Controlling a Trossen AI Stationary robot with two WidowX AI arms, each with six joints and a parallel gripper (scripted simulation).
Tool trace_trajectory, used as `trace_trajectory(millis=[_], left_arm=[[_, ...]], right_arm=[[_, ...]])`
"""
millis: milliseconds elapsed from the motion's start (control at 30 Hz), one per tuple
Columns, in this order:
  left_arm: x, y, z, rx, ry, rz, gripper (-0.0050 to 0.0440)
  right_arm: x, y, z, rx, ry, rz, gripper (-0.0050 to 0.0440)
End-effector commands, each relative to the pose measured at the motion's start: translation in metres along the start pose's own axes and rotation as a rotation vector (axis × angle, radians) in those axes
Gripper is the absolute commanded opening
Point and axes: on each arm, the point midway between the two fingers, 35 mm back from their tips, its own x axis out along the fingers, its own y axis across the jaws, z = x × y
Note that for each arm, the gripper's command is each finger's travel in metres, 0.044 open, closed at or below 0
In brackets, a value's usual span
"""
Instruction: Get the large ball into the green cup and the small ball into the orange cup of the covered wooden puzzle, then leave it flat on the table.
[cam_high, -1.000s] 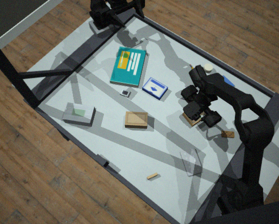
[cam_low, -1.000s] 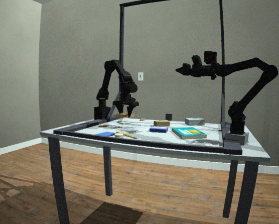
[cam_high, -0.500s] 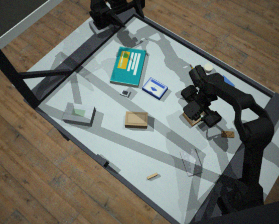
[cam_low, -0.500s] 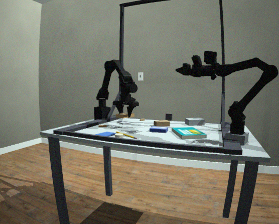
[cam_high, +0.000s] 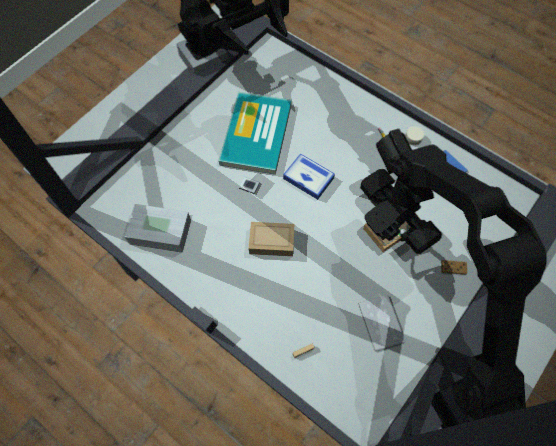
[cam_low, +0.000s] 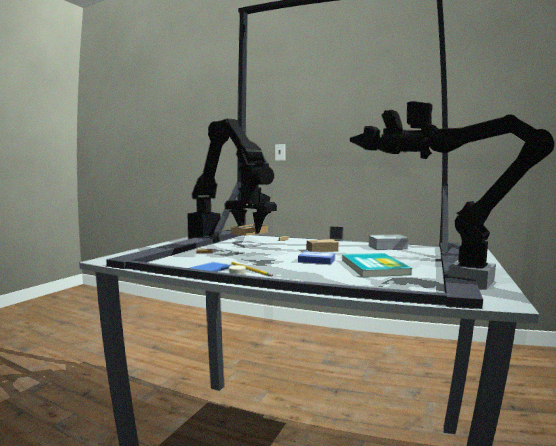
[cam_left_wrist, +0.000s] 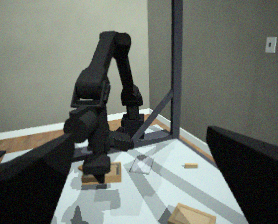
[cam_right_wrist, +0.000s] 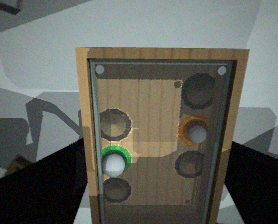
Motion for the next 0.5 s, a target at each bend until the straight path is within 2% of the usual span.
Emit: trace_trajectory(millis=[0,467], left_arm=[[-0.0012,0.0,0.0081,0.0,-0.02,0.0,0.04],[-0.0012,0.0,0.0081,0.0,-0.02,0.0,0.04]], right_arm=[[-0.0061,-0.0057,-0.001,0.0,0.009,-0.019,-0.005],[-0.0055,-0.0056,-0.001,0.001,0.008,-0.017,-0.005]])
